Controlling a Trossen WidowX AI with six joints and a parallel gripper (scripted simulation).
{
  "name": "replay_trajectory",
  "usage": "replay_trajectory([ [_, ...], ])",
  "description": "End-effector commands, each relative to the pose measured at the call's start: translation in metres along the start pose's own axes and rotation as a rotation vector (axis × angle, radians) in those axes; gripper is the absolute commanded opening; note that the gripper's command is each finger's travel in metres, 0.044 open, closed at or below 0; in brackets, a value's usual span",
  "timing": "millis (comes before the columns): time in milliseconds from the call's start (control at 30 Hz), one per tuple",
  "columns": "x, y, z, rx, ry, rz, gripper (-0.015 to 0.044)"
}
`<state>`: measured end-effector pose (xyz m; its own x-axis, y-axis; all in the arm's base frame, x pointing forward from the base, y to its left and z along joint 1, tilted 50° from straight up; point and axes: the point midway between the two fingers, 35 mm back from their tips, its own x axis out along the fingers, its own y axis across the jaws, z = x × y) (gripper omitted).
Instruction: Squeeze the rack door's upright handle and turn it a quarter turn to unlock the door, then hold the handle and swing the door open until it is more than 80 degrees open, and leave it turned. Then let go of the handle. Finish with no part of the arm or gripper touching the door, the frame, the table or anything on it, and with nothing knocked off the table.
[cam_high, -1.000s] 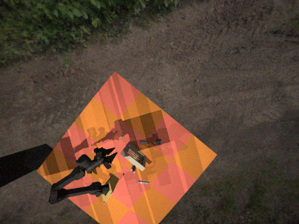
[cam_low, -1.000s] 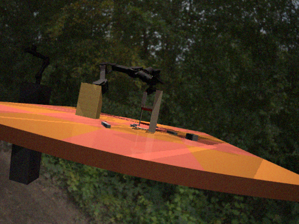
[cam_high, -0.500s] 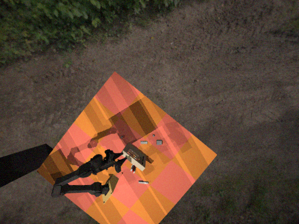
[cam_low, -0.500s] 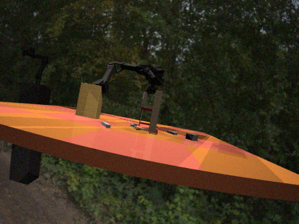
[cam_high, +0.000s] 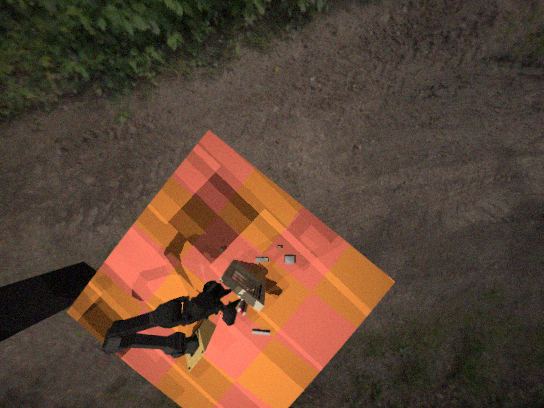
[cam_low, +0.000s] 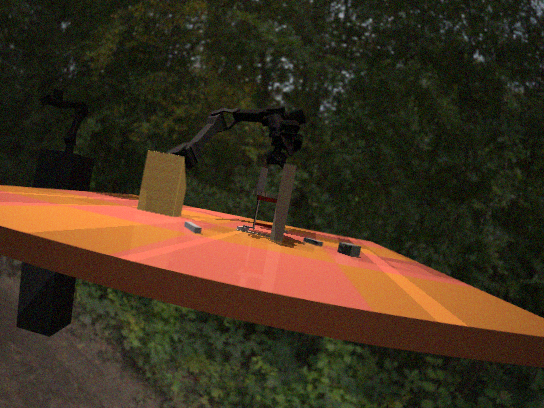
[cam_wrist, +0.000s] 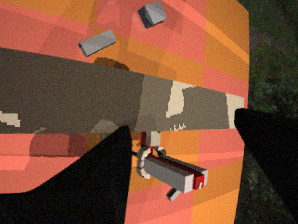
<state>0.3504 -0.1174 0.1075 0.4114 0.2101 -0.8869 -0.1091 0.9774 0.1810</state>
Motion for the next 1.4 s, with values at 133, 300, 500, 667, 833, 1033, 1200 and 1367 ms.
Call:
replay_trajectory([
  [133, 0.014, -0.019, -0.026, 0.076, 0.13, 0.118, 0.0296],
  [300, 0.019, -0.027, -0.038, 0.115, 0.185, 0.198, 0.0296],
  [500, 0.024, -0.036, -0.051, 0.165, 0.239, 0.299, 0.0296],
  [667, 0.027, -0.041, -0.06, 0.208, 0.272, 0.388, 0.0296],
  [833, 0.028, -0.046, -0.069, 0.255, 0.296, 0.479, 0.0296],
  [1033, 0.029, -0.052, -0.078, 0.317, 0.312, 0.589, 0.0296],
  [1200, 0.029, -0.054, -0.08, 0.333, 0.314, 0.616, 0.0296],
  [1367, 0.034, -0.051, -0.08, 0.333, 0.313, 0.615, 0.0296],
])
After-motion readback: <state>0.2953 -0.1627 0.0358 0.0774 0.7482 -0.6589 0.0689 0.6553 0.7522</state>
